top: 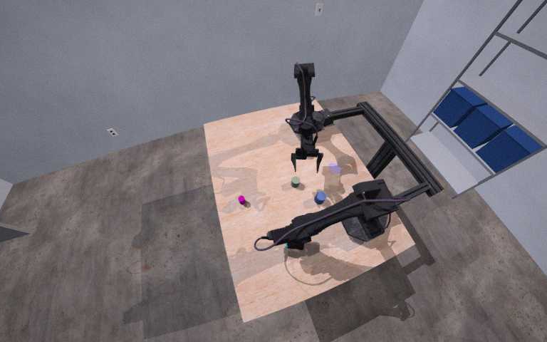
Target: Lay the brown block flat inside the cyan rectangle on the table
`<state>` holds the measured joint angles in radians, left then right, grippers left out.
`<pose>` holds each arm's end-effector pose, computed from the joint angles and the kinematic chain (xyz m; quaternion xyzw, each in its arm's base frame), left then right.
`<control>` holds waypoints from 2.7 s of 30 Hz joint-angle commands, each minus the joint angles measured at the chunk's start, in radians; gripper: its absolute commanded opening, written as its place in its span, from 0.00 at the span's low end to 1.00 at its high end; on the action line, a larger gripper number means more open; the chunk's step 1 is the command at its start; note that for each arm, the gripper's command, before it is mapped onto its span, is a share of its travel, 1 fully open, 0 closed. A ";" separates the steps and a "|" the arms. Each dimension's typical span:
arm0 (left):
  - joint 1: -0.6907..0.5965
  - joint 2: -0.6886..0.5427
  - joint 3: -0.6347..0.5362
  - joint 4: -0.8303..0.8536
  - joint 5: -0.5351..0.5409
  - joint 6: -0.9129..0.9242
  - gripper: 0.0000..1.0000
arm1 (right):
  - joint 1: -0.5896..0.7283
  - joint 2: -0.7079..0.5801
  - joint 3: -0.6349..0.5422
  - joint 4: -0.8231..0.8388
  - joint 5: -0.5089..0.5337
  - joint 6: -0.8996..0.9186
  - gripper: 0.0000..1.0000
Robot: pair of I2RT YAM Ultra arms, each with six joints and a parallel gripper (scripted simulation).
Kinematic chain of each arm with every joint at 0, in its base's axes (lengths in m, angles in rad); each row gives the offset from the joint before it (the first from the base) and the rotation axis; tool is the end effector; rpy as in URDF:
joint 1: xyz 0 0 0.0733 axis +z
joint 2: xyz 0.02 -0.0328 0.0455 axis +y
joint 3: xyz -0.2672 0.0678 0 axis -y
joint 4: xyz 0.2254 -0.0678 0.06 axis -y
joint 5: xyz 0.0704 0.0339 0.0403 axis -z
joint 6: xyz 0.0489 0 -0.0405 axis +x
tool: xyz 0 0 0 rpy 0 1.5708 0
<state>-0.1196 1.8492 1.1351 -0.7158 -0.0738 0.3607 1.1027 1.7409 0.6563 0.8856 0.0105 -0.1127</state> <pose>0.3179 -0.0335 0.1554 0.2346 0.9689 0.0450 0.0654 0.1531 0.3041 0.1871 -0.4391 0.6372 0.2973 0.5593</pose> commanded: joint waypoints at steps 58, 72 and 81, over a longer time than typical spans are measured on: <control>0.012 0.059 -0.022 0.092 -0.002 0.010 0.27 | -0.004 -0.008 0.010 0.035 -0.011 -0.008 1.00; -0.019 0.024 0.018 0.072 -0.009 -0.013 0.56 | -0.004 -0.008 0.010 0.035 -0.011 -0.008 1.00; -0.025 -0.012 0.043 0.014 -0.010 -0.017 0.56 | -0.004 -0.008 0.010 0.035 -0.011 -0.008 1.00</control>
<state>-0.1345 1.8637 1.1439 -0.6666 -0.0822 0.3508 1.1027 1.7409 0.6563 0.8856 0.0105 -0.1127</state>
